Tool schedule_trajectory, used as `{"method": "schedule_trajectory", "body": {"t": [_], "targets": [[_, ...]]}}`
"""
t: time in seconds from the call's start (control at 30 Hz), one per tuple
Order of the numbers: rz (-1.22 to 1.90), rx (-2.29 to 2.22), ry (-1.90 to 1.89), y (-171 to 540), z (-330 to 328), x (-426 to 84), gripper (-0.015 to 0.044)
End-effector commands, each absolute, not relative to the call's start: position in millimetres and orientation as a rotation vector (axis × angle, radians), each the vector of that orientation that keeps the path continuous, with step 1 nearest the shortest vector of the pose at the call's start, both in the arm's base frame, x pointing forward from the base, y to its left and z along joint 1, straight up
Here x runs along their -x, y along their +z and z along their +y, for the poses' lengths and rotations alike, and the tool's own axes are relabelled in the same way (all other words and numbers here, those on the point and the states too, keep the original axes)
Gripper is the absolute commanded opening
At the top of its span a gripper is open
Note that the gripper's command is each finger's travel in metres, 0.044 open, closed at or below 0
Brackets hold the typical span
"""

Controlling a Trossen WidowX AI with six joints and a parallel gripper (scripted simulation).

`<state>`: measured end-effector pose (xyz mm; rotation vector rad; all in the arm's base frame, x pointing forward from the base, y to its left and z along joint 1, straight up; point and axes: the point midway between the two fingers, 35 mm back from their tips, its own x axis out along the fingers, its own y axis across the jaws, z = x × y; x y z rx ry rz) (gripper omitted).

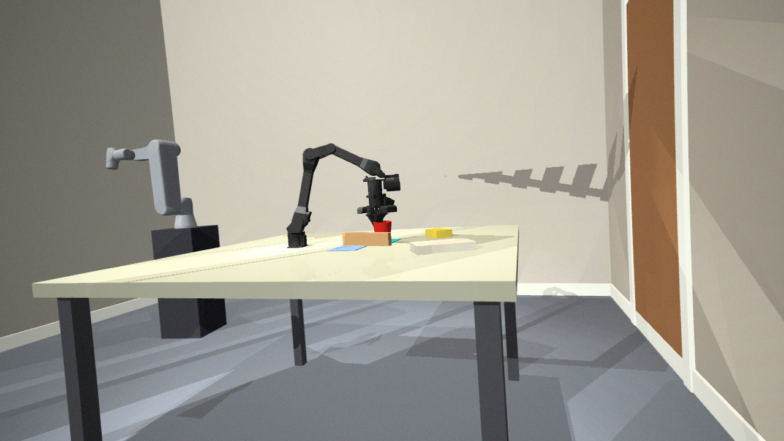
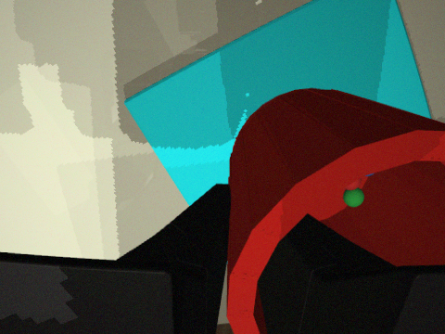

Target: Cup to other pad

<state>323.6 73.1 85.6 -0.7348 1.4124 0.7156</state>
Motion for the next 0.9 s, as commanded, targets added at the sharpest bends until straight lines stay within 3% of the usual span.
{"method": "schedule_trajectory", "body": {"t": [0.0,0.23,0.4,0.87], "targets": [[1.412,0.735,0.716,85.8,73.1,-323.8,0.0000],[1.412,0.735,0.716,85.8,73.1,-323.8,0.0000],[1.412,0.735,0.716,85.8,73.1,-323.8,0.0128],[1.413,0.734,0.716,93.3,73.2,-324.1,0.0128]]}}
